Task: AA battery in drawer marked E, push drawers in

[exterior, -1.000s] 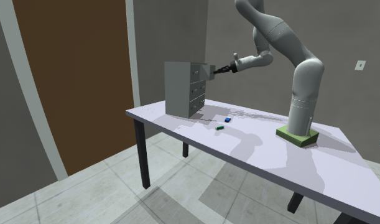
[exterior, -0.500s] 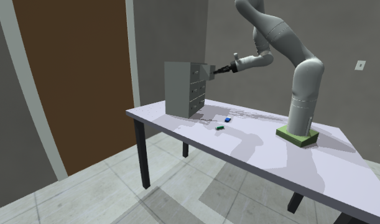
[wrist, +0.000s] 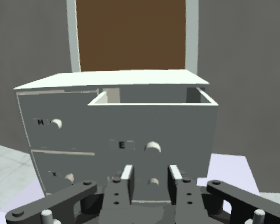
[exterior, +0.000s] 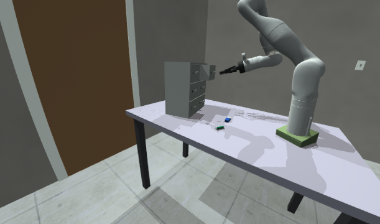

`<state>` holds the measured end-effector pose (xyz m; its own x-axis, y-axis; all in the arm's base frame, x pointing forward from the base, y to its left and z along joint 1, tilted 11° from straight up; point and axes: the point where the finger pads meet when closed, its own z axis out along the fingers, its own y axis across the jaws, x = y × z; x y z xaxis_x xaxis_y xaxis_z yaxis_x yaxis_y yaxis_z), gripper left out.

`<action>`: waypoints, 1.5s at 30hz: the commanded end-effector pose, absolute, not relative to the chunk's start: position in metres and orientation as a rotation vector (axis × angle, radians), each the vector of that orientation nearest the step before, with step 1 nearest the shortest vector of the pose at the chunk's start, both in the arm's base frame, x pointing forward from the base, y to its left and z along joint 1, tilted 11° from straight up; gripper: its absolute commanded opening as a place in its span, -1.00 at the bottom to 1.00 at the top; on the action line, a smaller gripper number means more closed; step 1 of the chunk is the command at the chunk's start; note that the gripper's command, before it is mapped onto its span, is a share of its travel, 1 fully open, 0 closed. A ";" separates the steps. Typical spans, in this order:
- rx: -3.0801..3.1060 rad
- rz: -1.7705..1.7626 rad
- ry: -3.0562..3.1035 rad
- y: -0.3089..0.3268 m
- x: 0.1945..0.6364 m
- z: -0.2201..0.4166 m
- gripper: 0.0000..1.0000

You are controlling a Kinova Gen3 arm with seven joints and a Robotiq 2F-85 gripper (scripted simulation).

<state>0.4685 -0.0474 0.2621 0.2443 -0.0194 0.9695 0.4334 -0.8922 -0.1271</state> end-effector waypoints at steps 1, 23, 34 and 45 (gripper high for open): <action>-2.161 -1.689 -0.367 -0.053 0.467 0.261 -0.34; -2.161 -1.689 -0.367 -0.077 0.421 0.274 -0.34; -2.166 -1.683 -0.369 -0.077 0.420 0.274 -0.34; -2.217 -1.624 -0.385 -0.079 0.417 0.278 -0.34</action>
<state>0.4158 -0.0816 0.2703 0.3085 -0.0111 0.9512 0.4123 -0.8996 -0.1442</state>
